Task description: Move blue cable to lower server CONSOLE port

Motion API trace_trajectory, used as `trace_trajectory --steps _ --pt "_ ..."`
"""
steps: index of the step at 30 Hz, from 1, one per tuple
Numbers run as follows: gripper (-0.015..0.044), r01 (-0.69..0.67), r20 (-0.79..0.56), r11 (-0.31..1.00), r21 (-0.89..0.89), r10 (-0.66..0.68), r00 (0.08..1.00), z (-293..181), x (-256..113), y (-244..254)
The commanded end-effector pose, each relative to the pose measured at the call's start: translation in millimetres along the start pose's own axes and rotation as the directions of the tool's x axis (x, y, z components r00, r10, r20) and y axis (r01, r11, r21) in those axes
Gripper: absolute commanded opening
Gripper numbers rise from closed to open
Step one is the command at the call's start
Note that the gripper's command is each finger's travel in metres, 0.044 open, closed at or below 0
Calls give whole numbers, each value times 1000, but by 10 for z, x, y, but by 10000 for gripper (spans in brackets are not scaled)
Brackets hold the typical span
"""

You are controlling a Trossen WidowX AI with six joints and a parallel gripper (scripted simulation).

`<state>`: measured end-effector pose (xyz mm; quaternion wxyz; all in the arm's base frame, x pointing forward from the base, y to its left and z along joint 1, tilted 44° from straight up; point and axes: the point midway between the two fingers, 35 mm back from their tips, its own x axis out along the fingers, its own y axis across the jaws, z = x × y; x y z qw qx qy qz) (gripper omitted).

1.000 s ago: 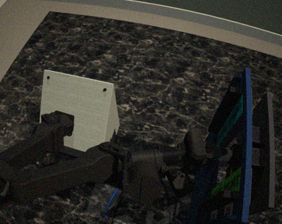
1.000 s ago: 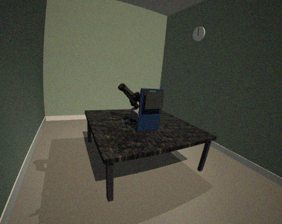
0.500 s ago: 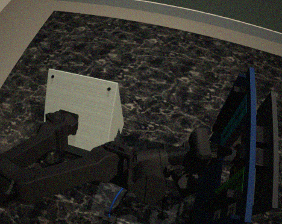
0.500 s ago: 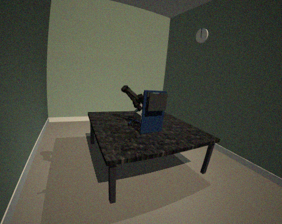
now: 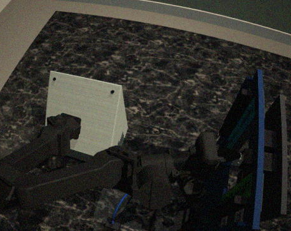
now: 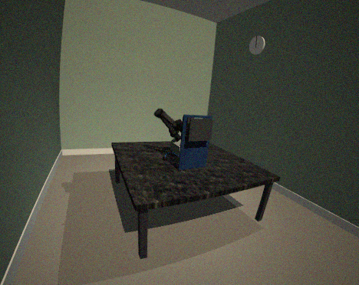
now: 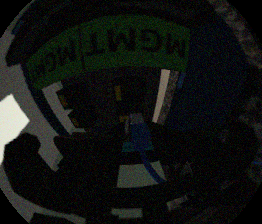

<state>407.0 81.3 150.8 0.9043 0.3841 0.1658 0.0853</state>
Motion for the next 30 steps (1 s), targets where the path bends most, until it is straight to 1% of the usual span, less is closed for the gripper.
trace_trajectory --steps 1,8,30 --pt "263 0 0 1000 0 0 1000 0 0 1" --pt "440 0 0 1000 0 0 1000 -6 -19 0" --pt "440 1 -1 1000 1 -1 1000 -49 -157 85"
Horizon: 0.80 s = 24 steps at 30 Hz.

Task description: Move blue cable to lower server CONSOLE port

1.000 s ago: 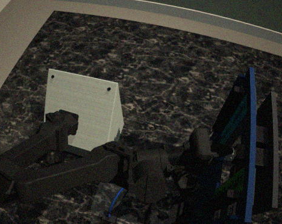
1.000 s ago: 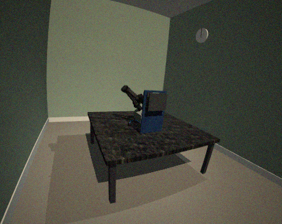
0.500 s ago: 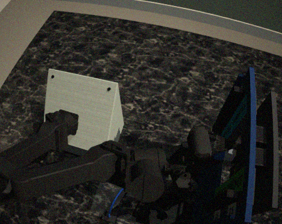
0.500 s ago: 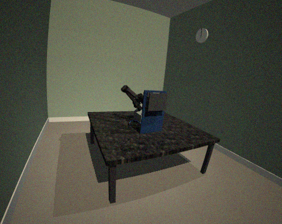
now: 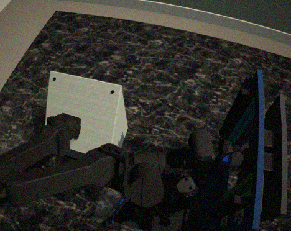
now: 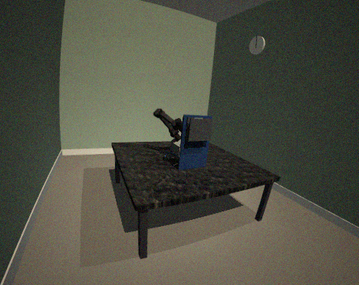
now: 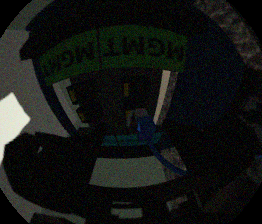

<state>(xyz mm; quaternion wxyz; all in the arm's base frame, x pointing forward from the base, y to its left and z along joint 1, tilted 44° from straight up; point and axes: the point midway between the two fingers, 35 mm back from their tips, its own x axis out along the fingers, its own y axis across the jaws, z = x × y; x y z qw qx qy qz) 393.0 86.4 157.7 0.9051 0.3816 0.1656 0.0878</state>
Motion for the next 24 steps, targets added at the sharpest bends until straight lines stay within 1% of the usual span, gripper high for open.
trace_trajectory --steps 1,24 --pt "440 4 1 1000 7 -4 1000 -12 -33 -1" --pt "440 5 1 1000 7 -5 1000 -55 -173 49"
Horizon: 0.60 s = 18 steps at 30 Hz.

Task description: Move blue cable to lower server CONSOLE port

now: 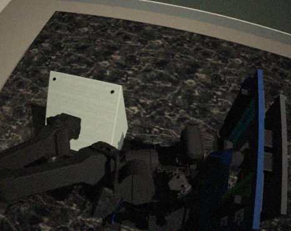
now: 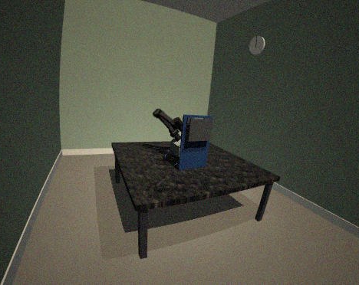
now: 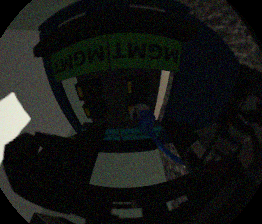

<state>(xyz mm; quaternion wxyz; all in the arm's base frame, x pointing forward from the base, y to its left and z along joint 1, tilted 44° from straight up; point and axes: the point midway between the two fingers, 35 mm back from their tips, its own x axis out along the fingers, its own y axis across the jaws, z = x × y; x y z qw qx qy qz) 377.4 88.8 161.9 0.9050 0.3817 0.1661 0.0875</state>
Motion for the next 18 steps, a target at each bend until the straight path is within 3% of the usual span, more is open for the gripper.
trace_trajectory --steps 1,18 --pt "440 4 1 1000 7 -4 1000 -12 -33 0" --pt "440 4 1 1000 7 -4 1000 -128 23 29"
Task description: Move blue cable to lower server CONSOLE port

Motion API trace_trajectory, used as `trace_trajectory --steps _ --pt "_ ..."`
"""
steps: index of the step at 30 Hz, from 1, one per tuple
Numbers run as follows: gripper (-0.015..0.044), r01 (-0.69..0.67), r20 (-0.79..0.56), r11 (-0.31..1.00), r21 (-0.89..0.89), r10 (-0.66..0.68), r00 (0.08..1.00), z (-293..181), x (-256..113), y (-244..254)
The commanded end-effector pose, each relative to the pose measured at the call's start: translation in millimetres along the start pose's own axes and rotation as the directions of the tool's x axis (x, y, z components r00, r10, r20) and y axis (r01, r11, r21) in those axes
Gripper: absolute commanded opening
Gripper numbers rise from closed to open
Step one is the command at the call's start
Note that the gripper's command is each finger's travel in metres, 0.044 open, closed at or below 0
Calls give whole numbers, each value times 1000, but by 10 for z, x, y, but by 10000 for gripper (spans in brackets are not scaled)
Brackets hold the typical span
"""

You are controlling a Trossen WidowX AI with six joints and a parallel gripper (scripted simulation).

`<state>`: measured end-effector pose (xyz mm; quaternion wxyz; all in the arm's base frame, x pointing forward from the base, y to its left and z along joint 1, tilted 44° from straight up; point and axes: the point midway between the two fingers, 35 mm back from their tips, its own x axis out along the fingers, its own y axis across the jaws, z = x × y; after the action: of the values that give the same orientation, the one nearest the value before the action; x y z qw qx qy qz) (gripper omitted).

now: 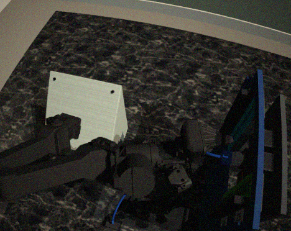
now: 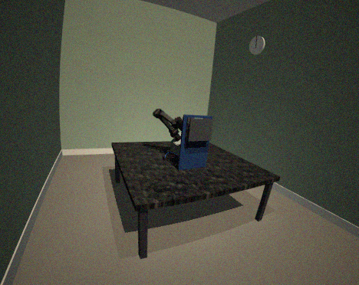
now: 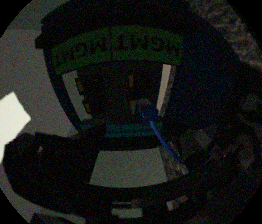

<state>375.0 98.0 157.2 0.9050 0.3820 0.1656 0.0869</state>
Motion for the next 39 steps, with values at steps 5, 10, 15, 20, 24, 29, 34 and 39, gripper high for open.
trace_trajectory --steps 5,10,15,20,24,29,34,39 --pt "440 3 0 1000 7 -3 1000 -56 19 6" --pt "440 3 0 1000 7 -3 1000 -88 29 15" --pt "440 3 0 1000 7 -3 1000 -115 39 23" --pt "440 3 0 1000 7 -3 1000 -144 50 32" --pt "440 3 0 1000 7 -3 1000 -166 58 38" --pt "440 3 0 1000 7 -3 1000 -192 67 45" --pt "440 3 0 1000 7 -3 1000 -220 78 53" --pt "440 3 0 1000 8 -3 1000 -245 87 60"
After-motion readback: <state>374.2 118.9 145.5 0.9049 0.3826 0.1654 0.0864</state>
